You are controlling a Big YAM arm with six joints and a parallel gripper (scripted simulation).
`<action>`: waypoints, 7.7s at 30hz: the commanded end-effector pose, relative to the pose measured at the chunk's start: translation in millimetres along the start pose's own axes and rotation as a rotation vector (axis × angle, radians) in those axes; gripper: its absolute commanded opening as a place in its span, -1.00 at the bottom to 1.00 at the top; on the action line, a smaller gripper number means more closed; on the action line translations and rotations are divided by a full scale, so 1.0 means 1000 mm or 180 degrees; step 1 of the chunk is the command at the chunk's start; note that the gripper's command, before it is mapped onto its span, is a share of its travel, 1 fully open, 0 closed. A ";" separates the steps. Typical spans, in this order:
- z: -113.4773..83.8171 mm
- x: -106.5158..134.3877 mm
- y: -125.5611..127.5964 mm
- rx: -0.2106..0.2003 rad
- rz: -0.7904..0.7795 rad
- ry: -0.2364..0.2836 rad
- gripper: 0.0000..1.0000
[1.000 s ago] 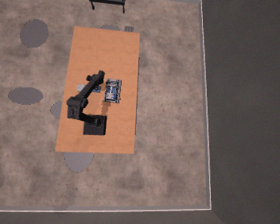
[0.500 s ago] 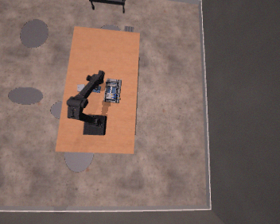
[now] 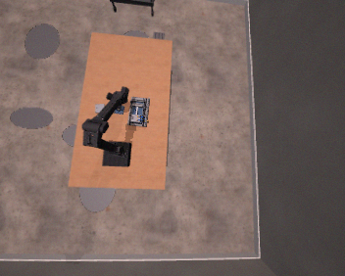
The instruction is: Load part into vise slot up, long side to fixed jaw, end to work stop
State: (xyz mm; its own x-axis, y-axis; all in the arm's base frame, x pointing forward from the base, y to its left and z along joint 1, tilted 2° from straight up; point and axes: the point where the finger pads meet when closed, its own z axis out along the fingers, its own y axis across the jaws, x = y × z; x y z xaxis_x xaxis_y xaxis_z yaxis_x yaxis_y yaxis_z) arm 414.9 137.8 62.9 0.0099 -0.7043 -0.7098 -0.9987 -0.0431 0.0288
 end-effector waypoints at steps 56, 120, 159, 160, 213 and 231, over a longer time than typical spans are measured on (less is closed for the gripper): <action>-0.002 0.007 -0.006 0.0053 -0.0013 -0.0010 0.62; -0.011 -0.017 -0.016 0.0135 -0.0103 0.0734 0.62; -0.007 -0.017 -0.019 0.0138 -0.0067 0.1781 0.62; -0.007 -0.017 -0.019 0.0138 -0.0067 0.1781 0.62; 0.003 -0.013 -0.016 0.0102 -0.0018 0.3512 0.62; 0.005 -0.012 -0.015 0.0102 -0.0014 0.4038 0.62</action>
State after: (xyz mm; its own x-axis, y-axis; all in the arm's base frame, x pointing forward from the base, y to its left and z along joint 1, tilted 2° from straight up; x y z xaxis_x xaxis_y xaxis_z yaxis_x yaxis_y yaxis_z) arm 414.4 135.8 57.8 0.0583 -0.8863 0.4594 -0.9983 -0.0478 0.0346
